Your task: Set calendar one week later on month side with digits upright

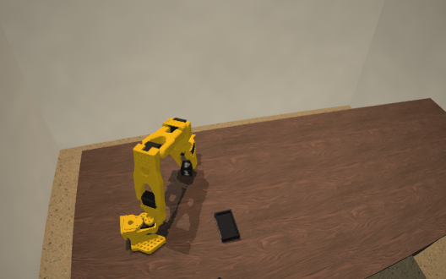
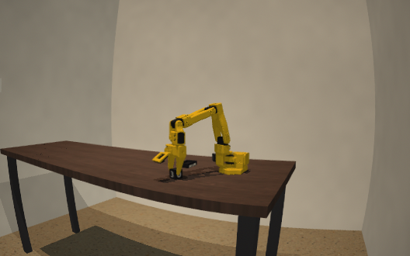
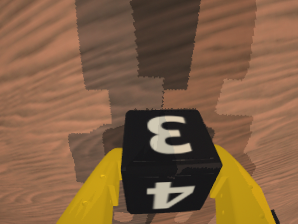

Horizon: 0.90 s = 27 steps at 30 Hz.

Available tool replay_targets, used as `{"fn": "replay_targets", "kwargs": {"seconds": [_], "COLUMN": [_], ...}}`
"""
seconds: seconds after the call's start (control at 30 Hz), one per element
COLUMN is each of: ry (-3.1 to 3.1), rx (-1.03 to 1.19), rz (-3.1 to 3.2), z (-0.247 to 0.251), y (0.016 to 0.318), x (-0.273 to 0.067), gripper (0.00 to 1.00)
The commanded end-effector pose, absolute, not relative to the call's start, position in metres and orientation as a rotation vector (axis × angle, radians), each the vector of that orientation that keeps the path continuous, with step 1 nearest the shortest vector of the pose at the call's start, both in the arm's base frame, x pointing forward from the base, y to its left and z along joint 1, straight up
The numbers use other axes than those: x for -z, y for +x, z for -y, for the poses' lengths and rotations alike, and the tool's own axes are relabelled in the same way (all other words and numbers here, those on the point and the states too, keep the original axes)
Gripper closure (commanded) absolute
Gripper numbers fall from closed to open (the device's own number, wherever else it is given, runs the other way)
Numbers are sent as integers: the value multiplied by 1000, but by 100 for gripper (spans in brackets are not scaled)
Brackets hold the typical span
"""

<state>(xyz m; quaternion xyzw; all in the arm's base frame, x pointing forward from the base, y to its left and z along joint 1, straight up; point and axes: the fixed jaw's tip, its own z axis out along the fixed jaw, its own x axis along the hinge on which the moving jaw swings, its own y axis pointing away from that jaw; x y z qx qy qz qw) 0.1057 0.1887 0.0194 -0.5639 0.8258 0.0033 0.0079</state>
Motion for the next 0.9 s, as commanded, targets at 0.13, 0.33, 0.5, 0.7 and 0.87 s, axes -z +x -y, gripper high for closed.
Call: {"fn": "replay_targets", "kwargs": {"seconds": [0.13, 0.33, 0.5, 0.7, 0.87], "ry": [-1744, -1744, -1744, -1744, -1744], "rx": [-29, -29, -29, -29, -29], "rz": [-2561, -2561, -2561, -2561, -2561], "z": [-191, -191, -191, -192, -192], "y": [111, 111, 111, 111, 110], "x": [-24, -24, -24, -24, -28], "gripper": [83, 92, 100, 100, 100]}}
